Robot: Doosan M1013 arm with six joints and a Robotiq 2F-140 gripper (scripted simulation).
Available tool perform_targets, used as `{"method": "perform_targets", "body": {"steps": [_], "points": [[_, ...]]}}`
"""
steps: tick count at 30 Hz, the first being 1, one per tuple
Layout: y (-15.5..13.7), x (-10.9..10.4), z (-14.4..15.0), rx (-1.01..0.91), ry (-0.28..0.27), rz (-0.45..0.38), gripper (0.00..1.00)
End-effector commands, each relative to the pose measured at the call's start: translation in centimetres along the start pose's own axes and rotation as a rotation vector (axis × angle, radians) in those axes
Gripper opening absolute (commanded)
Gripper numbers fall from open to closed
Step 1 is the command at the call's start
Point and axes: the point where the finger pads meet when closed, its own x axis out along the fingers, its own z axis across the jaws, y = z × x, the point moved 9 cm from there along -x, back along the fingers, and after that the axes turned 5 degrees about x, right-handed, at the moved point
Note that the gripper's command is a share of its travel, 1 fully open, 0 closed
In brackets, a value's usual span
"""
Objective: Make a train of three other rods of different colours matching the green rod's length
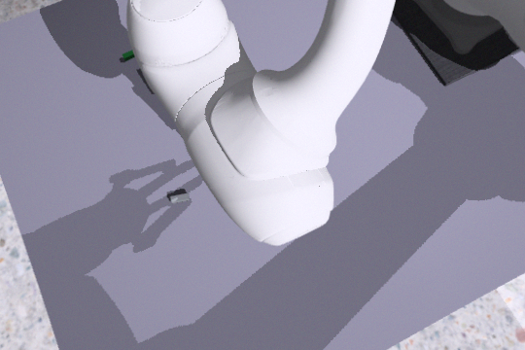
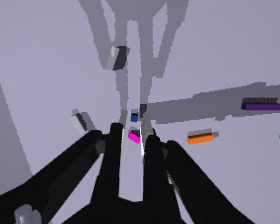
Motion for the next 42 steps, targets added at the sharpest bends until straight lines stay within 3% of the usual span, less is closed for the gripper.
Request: {"method": "perform_targets", "body": {"steps": [1,42], "points": [[0.0,0.0,0.0,0.000,0.000,0.000,0.15],[0.0,1.7,0.0,0.000,0.000,0.000,0.15]]}}
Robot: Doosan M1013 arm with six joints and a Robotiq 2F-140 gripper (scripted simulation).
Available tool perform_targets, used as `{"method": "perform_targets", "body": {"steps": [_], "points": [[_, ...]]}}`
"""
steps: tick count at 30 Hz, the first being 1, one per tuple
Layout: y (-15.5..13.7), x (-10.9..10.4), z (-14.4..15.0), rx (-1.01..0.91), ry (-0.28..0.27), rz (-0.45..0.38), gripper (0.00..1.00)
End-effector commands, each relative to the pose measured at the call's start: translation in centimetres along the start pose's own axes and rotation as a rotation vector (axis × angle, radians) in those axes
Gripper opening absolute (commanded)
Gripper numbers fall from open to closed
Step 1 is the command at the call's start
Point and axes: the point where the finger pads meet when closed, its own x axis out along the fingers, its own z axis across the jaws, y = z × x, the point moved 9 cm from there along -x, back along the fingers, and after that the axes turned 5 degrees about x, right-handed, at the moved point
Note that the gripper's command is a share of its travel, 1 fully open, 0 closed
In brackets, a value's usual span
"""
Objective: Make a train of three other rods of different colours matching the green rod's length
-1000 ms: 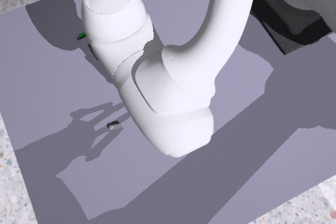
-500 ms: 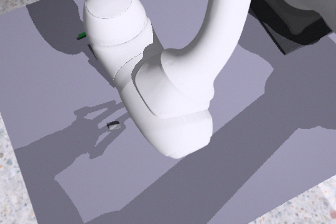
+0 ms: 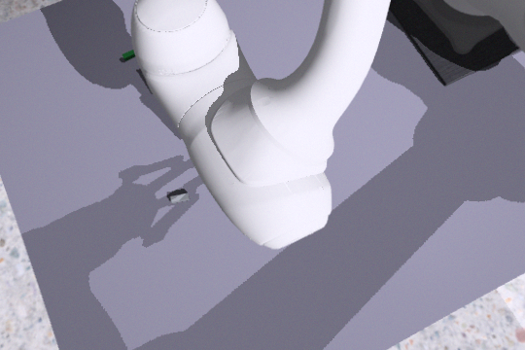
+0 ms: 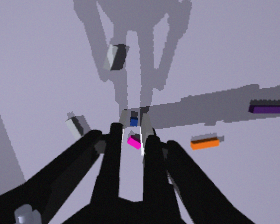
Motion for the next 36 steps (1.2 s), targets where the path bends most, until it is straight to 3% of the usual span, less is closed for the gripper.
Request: {"method": "perform_targets", "body": {"steps": [1,31,32,36], "points": [[0.00,-0.01,0.00,0.000,0.000,0.000,0.15],[0.00,-0.01,0.00,0.000,0.000,0.000,0.15],[0.00,-0.01,0.00,0.000,0.000,0.000,0.03],[0.00,-0.01,0.00,0.000,0.000,0.000,0.03]]}}
